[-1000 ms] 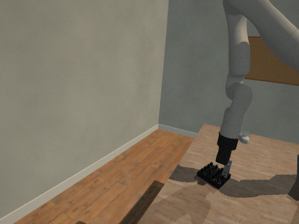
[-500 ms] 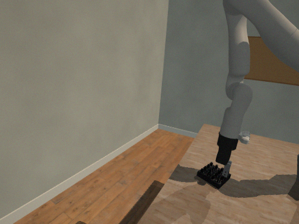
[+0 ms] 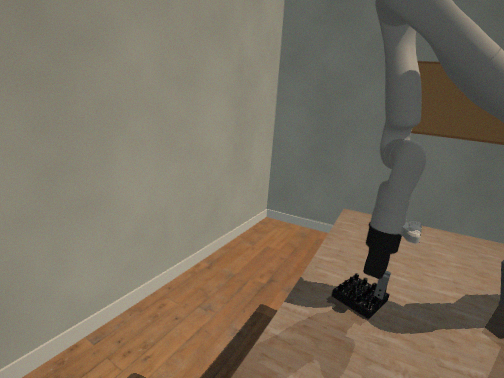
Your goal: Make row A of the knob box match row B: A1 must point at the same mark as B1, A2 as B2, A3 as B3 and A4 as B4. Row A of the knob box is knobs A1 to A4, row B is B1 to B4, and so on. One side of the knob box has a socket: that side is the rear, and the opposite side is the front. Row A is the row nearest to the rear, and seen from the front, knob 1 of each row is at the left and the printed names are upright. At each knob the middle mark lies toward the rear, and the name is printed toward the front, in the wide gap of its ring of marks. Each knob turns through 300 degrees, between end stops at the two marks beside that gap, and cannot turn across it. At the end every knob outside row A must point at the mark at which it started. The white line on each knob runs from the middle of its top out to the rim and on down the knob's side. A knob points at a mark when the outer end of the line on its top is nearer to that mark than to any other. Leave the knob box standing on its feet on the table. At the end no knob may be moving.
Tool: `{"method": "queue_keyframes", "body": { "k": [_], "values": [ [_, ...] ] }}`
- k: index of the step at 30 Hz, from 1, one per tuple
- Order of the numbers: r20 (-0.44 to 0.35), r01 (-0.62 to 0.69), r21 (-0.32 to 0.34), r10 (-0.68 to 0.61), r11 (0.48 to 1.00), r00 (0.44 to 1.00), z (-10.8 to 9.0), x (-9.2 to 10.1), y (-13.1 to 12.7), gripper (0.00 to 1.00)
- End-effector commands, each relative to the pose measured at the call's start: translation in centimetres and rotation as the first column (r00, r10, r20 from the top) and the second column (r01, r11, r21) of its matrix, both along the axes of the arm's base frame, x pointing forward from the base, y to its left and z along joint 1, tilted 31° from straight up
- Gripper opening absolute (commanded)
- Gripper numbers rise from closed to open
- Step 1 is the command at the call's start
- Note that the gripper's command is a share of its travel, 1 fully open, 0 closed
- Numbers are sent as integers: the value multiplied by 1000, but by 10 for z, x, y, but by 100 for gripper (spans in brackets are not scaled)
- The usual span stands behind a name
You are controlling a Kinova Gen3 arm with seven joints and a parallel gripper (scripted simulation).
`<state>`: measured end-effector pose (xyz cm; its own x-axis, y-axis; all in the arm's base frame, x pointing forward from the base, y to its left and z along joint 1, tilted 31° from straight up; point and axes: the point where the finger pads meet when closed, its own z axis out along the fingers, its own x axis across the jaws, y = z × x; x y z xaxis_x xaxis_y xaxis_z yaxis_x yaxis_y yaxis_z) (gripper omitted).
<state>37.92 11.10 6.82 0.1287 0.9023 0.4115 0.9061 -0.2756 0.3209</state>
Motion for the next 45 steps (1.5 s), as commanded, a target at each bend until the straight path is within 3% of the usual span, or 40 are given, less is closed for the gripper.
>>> {"method": "queue_keyframes", "body": {
  "k": [1,30,45],
  "values": [
    [1,0,0,0,1000,1000,0,0,0,30],
    [25,-64,-32,65,997,998,0,0,0,30],
    [96,-293,-162,310,942,946,0,0,0,30]
  ]
}}
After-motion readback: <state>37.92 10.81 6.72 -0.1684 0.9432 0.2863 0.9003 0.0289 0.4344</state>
